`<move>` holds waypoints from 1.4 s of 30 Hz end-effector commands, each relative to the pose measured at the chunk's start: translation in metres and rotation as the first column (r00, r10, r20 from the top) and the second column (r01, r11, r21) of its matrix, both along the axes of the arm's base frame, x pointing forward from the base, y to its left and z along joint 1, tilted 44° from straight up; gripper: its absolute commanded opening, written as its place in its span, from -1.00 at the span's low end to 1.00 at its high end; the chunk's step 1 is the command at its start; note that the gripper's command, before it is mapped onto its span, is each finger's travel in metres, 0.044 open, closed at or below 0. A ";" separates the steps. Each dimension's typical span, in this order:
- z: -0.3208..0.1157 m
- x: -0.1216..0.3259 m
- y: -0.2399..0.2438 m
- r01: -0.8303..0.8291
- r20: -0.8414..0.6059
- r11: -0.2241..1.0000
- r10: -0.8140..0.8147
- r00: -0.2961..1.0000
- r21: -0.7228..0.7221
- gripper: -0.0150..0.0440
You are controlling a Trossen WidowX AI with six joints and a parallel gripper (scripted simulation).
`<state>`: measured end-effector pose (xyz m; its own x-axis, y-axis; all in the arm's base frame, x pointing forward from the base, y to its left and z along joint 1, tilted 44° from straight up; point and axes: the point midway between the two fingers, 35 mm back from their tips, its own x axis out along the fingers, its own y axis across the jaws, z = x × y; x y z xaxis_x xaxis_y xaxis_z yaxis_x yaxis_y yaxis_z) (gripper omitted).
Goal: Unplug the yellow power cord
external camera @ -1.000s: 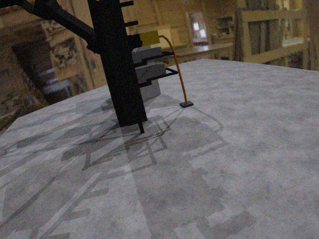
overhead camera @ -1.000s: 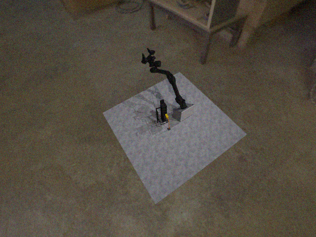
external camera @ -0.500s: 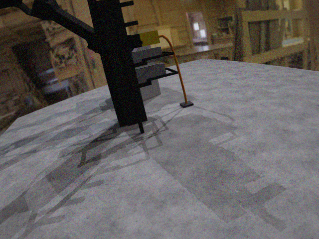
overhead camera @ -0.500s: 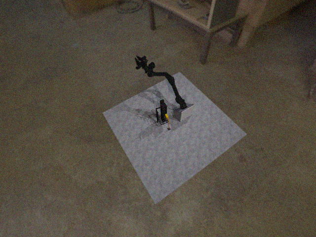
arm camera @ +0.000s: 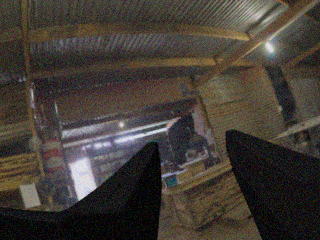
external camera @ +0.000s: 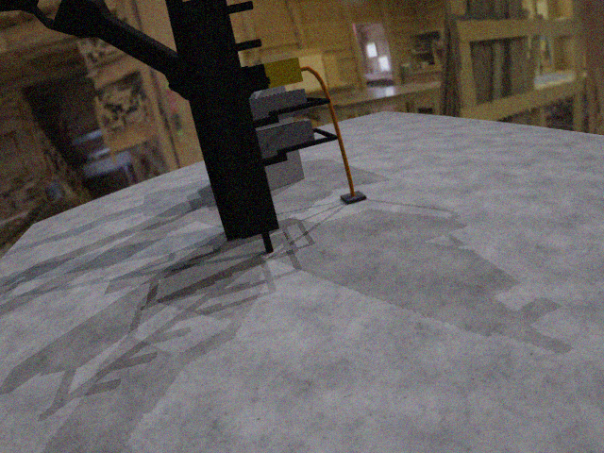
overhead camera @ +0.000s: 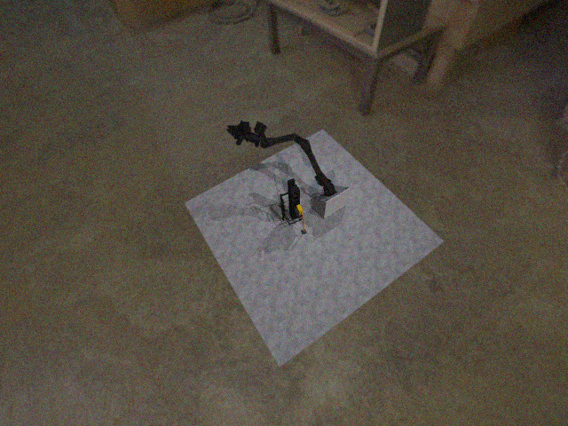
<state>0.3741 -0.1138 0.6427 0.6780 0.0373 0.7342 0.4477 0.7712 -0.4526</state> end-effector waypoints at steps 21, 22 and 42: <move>-0.330 0.156 0.135 0.086 -0.891 0.977 0.142 0.431 0.197 0.05; -0.346 0.155 0.144 0.090 -0.914 0.979 0.133 0.383 0.180 0.05; -0.591 -0.023 0.243 -0.307 -0.686 0.853 -0.521 -0.508 -0.421 0.05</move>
